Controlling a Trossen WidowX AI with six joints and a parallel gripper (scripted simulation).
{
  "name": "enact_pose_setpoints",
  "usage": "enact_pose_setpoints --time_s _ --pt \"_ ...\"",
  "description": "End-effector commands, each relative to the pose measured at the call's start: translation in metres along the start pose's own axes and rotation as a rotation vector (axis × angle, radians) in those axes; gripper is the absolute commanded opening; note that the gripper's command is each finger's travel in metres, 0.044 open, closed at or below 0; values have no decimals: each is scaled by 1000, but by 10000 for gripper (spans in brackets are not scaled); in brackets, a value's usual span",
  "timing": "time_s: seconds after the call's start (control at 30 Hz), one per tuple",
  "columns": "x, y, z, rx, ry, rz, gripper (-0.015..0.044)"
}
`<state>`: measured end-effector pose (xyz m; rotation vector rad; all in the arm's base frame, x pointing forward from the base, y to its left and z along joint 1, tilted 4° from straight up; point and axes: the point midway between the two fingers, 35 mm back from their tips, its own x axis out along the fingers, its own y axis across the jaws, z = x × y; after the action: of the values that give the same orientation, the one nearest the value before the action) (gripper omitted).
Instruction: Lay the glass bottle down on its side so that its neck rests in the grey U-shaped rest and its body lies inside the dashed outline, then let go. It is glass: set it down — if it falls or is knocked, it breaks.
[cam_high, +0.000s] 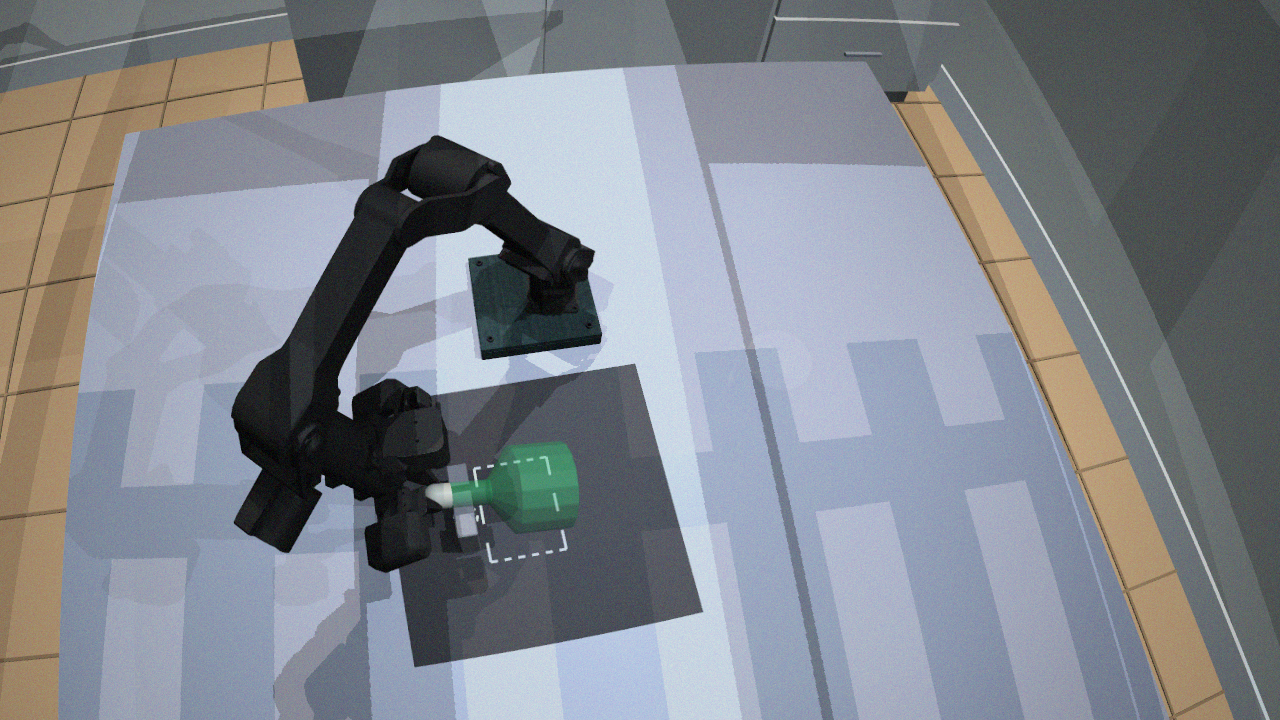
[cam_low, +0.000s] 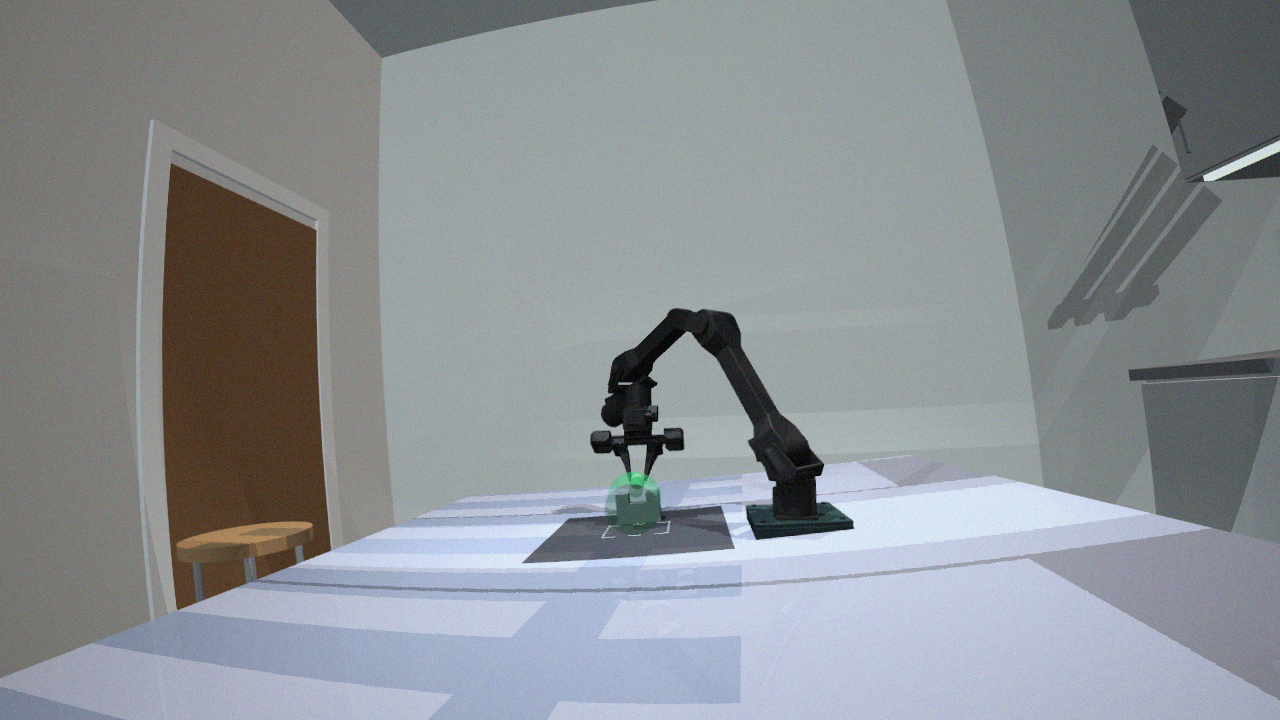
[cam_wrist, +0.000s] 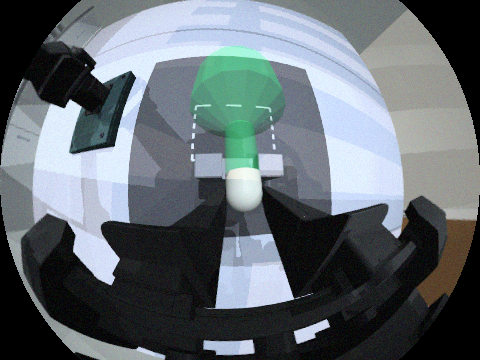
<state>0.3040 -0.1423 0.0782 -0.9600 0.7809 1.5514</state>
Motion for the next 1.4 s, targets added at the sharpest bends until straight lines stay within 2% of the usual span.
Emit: enact_pose_setpoints --time_s 0.0,1.37 --pt "3 0 -2 -4 0 2 102" --pt "13 1 -13 12 12 -9 102"
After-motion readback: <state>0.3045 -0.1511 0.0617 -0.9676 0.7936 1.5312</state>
